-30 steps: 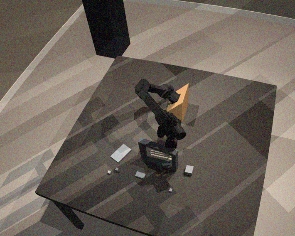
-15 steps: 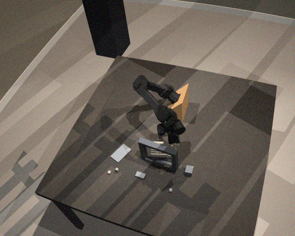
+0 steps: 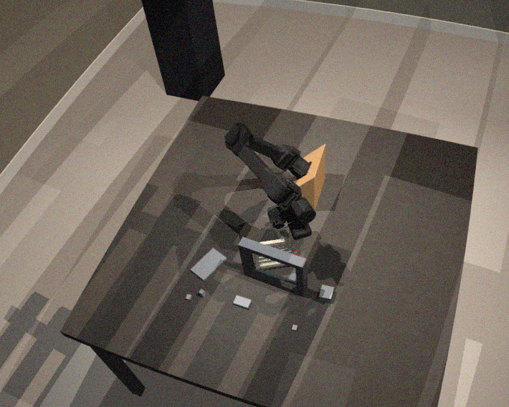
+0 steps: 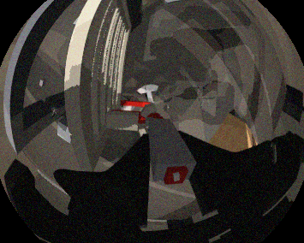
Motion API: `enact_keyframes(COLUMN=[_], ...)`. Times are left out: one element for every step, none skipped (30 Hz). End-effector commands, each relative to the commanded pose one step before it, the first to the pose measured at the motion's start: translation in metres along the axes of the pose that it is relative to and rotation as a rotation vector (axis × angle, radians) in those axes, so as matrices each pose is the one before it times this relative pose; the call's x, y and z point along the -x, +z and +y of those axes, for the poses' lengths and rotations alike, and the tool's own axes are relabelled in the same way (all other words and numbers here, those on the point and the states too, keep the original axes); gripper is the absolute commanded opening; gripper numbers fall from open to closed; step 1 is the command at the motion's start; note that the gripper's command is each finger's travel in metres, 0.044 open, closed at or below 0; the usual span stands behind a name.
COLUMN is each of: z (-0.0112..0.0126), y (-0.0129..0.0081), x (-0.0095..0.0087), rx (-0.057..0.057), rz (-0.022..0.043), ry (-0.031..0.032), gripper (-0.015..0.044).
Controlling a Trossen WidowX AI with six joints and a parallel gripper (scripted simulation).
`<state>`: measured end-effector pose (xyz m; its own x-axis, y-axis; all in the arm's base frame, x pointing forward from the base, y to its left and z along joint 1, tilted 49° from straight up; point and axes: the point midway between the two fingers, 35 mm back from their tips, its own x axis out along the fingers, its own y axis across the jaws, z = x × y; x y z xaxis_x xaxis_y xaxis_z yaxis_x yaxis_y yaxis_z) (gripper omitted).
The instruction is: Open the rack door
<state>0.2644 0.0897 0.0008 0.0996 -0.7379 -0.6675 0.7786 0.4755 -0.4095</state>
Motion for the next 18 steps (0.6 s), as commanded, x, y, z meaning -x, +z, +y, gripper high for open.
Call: enact_keyframes(z=[-0.01011, -0.00265, -0.00266, -0.00267, -0.00263, -0.00265, -0.00266, -0.00260, -0.00261, -0.00262, -0.00254, -0.00255, -0.00256, -0.00250, -0.00252, -0.00253, -0.00251, -0.00254], y=[0.00233, 0.00046, 0.00040, 0.00033, 0.00047, 0.00040, 0.00034, 0.00046, 0.00040, 0.00033, 0.00045, 0.00039, 0.00032, 0.00045, 0.00039, 0.00032, 0.00044, 0.00038], x=[0.00024, 0.00000, -0.00002, -0.00004, 0.00000, -0.00002, -0.00004, 0.00000, -0.00002, -0.00003, 0.00000, -0.00002, -0.00003, 0.00000, -0.00001, -0.00003, 0.00000, -0.00002], rx=[0.0710, 0.0169, 0.0170, 0.0170, 0.0168, 0.0169, 0.0169, 0.0166, 0.0167, 0.0167, 0.0162, 0.0163, 0.0163, 0.0160, 0.0161, 0.0161, 0.0160, 0.0161], rz=[-0.00213, -0.00002, -0.00002, -0.00001, -0.00002, -0.00001, -0.00001, -0.00001, -0.00001, -0.00001, -0.00001, -0.00001, -0.00001, -0.00001, -0.00001, -0.00001, -0.00001, -0.00001], ry=[0.00311, -0.00012, -0.00012, -0.00012, -0.00012, -0.00012, -0.00012, -0.00012, -0.00012, -0.00012, -0.00012, -0.00012, -0.00012, -0.00011, -0.00012, -0.00012, -0.00011, -0.00012], gripper=[0.0011, 0.0011, 0.0011, 0.0011, 0.0011, 0.0011, 0.0011, 0.0011, 0.0011, 0.0011, 0.0011, 0.0011, 0.0011, 0.0011, 0.0011, 0.0011, 0.0011, 0.0011])
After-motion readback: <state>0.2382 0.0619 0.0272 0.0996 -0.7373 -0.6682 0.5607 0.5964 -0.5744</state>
